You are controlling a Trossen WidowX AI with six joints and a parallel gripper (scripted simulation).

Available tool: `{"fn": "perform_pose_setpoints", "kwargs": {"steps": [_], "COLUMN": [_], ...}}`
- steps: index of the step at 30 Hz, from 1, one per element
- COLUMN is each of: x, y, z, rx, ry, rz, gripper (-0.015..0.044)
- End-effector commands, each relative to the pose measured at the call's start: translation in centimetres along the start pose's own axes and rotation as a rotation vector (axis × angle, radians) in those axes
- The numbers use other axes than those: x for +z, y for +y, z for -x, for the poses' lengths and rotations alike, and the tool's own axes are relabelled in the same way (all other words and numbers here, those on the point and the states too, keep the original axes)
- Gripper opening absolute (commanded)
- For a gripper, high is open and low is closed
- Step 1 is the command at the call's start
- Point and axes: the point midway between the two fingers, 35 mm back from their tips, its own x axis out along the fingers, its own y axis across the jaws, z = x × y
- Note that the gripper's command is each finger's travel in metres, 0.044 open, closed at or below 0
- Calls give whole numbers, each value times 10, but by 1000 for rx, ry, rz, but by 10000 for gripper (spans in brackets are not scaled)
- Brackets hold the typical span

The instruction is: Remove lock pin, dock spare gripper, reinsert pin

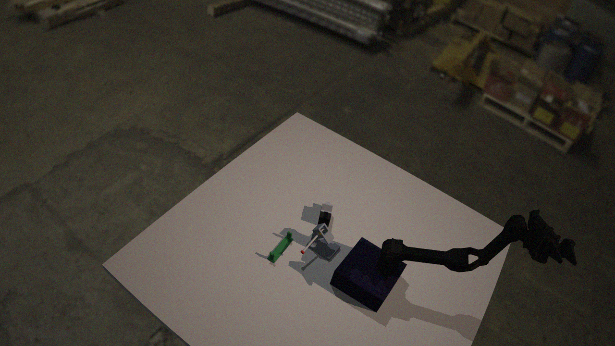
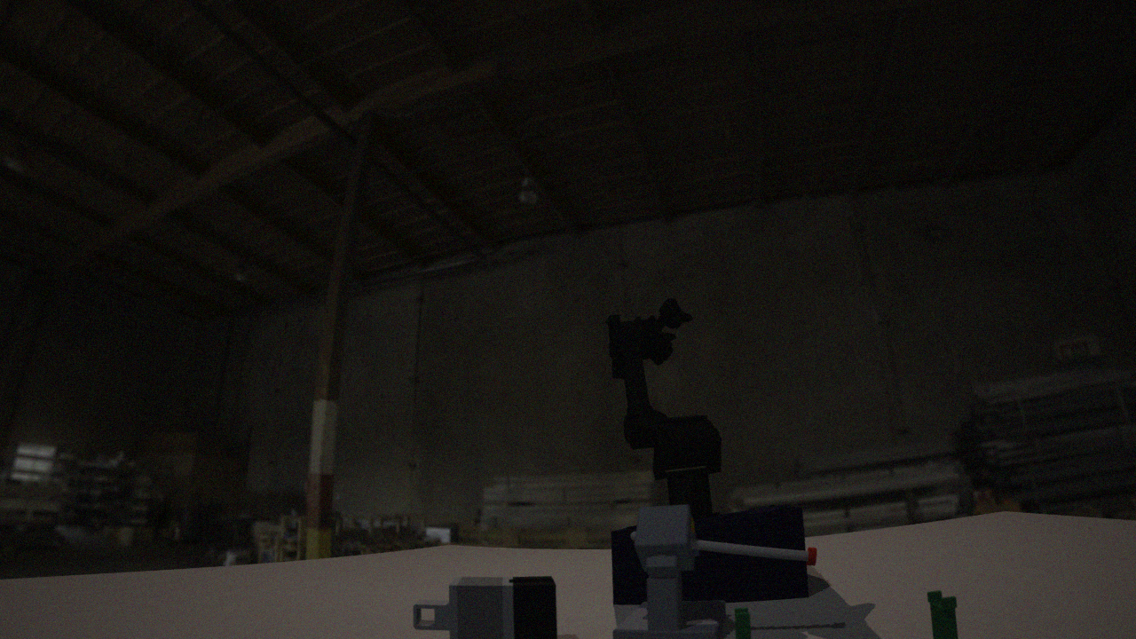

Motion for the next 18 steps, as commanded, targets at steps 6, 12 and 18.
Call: {"fn": "perform_pose_setpoints", "kwargs": {"steps": [6, 12, 18], "x": [-37, -93, -140], "y": [26, 78, 148], "z": [7, 23, 42], "rx": [-10, -14, 23], "ry": [80, 218, 364], "rz": [-116, -300, -481], "gripper": [300, 300, 300]}}
